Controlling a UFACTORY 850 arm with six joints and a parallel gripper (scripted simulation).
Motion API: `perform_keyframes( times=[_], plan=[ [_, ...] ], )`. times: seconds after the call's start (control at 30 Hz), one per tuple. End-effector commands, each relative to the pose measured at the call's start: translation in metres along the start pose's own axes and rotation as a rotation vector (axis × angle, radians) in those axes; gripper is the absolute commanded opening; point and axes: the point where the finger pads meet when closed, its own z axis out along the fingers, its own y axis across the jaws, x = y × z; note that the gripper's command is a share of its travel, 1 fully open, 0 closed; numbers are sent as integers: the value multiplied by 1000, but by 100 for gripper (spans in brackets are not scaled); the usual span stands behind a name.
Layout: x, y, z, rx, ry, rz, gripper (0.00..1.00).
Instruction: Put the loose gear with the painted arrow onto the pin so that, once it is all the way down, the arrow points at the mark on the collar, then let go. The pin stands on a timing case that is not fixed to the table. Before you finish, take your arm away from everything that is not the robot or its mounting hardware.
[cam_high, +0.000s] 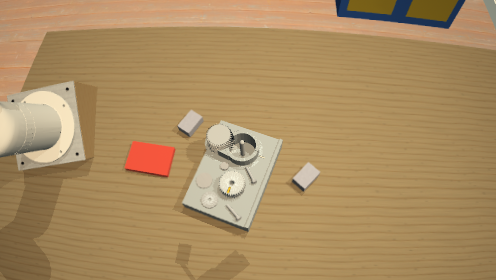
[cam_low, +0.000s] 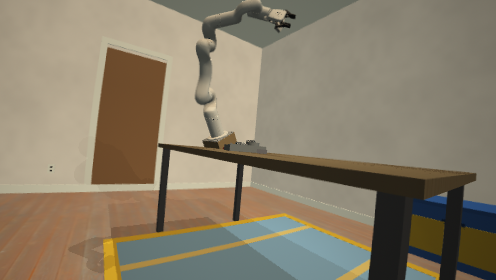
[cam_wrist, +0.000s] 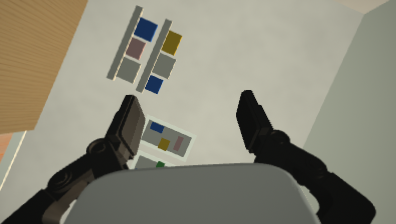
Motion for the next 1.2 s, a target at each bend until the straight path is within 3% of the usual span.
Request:
perform_keyframes(
  times=[0.0,0.2,0.23,0.33,0.37,0.43,0.5,0.53,0.57,0.6,0.73,0.77,0.9,0.93,1.0,1.07,1.1,1.17],
  plan=[
    [13,-69,32,187,53,-185,100],
    [26,-139,70,187,53,-185,100],
    [31,-161,69,308,115,-310,100],
    [38,-196,85,308,115,-310,100],
    [42,-214,81,408,187,-420,100],
    [48,-242,90,417,192,-429,100],
    [48,-242,90,417,192,-429,100],
    [56,-279,101,417,192,-429,100],
    [59,-289,104,417,192,-429,100],
    [64,-306,97,511,282,-540,100],
    [75,-353,107,511,282,-540,100],
    [81,-372,100,589,381,-642,100],
    [96,-424,105,589,381,-642,100],
    [103,-442,97,651,484,-733,100],
    [111,-469,98,651,484,-733,100],
    [111,-469,98,651,484,-733,100],
    [126,-509,88,696,588,-814,100],
    [133,-530,87,696,588,-814,100]
  ],
)
